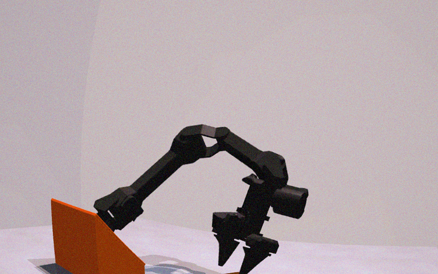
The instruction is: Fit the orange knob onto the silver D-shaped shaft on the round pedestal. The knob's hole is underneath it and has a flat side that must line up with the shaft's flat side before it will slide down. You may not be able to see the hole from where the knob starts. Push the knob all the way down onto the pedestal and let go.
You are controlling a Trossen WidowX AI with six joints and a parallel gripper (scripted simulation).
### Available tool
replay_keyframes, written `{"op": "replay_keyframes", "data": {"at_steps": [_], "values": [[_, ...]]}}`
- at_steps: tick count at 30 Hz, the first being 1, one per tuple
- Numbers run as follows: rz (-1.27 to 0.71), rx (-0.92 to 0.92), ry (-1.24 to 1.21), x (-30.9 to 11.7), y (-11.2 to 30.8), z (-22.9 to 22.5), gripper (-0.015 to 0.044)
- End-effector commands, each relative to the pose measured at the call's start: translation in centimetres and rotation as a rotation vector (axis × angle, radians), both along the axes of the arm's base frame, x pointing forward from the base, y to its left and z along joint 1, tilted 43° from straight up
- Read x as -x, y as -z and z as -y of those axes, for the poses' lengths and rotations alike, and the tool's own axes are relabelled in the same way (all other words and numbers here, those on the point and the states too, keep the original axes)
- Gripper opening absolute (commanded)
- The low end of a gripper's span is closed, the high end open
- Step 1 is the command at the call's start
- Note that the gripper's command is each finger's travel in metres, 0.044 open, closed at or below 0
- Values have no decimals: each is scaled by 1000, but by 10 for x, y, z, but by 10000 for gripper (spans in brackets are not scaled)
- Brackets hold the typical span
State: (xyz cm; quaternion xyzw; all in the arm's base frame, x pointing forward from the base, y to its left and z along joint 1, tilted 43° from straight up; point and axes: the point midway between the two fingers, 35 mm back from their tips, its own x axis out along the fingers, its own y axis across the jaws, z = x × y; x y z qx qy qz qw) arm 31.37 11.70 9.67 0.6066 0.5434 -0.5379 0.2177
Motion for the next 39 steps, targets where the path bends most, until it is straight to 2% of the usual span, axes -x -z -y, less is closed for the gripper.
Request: {"op": "replay_keyframes", "data": {"at_steps": [1, 19, 27, 39], "values": [[-6, 3, 3, 1, 7, -6, 440], [-6, 1, 3, 2, 26, -24, 440], [-6, 1, 3, 2, 26, -24, 240], [-6, 1, 3, 2, 26, -24, 233]]}}
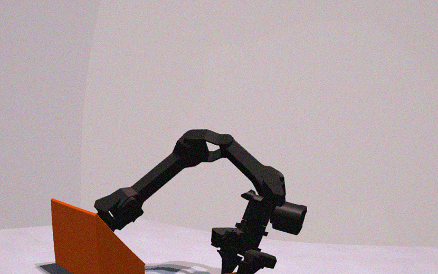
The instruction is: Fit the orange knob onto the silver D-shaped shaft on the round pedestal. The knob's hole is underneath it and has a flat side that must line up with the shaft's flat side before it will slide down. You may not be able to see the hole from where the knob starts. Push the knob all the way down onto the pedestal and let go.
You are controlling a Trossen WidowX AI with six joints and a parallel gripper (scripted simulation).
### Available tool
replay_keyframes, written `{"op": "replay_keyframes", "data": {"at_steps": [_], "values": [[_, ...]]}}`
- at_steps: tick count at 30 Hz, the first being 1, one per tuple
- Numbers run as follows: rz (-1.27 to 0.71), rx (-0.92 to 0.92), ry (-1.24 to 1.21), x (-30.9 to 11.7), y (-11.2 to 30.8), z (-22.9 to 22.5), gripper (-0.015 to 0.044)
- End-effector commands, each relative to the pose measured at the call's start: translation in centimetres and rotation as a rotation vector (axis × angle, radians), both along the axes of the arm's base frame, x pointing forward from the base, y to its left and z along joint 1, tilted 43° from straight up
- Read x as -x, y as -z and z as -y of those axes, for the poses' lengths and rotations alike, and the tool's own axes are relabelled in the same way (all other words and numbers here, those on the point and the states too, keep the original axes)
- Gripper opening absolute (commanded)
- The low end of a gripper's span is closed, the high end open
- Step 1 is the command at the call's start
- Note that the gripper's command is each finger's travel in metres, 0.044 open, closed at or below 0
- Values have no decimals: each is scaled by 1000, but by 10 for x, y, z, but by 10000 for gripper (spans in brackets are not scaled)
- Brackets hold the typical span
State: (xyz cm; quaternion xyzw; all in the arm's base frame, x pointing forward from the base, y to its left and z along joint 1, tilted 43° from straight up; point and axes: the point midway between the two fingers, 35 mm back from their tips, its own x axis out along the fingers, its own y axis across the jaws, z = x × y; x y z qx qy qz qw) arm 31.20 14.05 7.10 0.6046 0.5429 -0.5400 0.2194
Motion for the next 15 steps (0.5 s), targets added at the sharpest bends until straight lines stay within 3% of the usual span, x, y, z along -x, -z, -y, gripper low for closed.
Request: {"op": "replay_keyframes", "data": {"at_steps": [1, 8, 15], "values": [[-3, -5, 5, 0, 0, -1, 227], [-3, -5, 5, 0, 0, -1, 181], [7, -29, 12, 1, 0, 1, 181]]}}
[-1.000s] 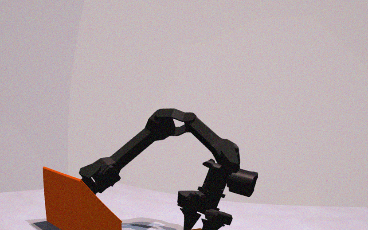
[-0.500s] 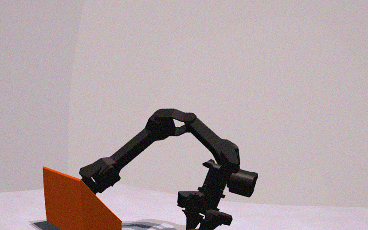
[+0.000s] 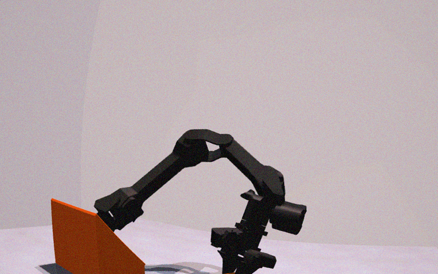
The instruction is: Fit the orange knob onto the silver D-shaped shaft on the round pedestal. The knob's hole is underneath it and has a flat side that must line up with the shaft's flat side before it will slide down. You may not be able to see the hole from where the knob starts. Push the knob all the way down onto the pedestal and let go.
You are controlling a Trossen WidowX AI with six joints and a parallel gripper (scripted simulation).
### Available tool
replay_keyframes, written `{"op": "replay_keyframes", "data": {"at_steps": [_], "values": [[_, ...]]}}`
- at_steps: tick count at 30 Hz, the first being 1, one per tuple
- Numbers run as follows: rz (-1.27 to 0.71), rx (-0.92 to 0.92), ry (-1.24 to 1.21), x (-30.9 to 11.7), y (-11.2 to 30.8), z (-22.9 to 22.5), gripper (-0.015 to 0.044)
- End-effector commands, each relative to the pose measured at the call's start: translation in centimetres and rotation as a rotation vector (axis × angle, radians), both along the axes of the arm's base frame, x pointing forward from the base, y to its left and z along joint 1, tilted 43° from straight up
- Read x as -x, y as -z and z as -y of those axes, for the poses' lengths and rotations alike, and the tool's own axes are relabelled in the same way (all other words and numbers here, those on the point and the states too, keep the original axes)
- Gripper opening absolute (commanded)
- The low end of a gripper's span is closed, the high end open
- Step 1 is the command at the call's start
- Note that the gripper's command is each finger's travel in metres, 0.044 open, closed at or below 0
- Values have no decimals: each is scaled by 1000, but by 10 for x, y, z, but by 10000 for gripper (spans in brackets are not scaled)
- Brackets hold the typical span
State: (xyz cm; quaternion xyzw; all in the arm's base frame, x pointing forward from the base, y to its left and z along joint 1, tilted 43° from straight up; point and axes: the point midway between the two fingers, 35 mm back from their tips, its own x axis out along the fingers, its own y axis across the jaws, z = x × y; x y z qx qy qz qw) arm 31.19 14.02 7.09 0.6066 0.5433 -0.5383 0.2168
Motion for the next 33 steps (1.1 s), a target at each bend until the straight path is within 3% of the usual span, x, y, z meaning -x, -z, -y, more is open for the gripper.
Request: {"op": "replay_keyframes", "data": {"at_steps": [1, 33], "values": [[11, -36, 13, 1, 0, 2, 181], [189, -539, 195, 15, 9, 34, 181]]}}
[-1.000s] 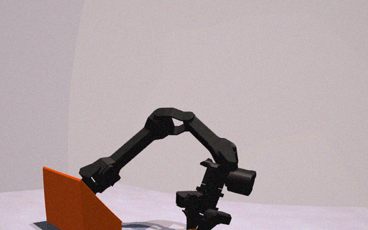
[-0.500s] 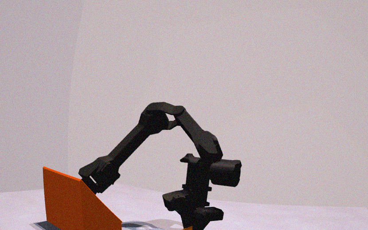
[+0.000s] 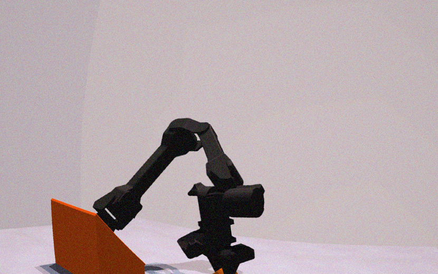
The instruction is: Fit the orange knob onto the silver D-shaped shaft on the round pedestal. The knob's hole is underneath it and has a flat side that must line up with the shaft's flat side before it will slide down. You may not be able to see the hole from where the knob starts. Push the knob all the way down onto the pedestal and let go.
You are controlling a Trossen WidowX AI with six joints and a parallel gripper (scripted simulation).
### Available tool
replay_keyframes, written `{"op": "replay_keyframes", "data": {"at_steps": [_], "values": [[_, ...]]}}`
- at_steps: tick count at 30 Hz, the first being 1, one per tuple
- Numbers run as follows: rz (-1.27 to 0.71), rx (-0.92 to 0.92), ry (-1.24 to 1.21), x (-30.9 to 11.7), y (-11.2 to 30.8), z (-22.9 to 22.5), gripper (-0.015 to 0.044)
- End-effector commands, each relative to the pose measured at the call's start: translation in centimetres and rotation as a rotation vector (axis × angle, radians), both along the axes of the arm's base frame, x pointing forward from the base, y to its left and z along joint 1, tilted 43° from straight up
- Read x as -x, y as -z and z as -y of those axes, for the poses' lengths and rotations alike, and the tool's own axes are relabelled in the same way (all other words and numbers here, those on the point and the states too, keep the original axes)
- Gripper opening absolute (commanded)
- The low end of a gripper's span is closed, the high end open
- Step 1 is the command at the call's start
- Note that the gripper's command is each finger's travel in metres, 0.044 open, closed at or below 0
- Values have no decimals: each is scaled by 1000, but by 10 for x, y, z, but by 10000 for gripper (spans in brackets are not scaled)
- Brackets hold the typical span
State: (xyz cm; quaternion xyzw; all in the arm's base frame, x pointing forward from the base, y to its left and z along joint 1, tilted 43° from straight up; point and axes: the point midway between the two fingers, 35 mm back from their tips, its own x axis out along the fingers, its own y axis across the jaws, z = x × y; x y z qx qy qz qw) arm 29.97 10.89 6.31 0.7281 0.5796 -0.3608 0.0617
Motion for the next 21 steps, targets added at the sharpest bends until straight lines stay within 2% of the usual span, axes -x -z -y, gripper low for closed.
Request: {"op": "replay_keyframes", "data": {"at_steps": [1, 21], "values": [[32, -75, 23, 3, 2, 4, 181], [140, -380, 136, 13, 16, 18, 181]]}}
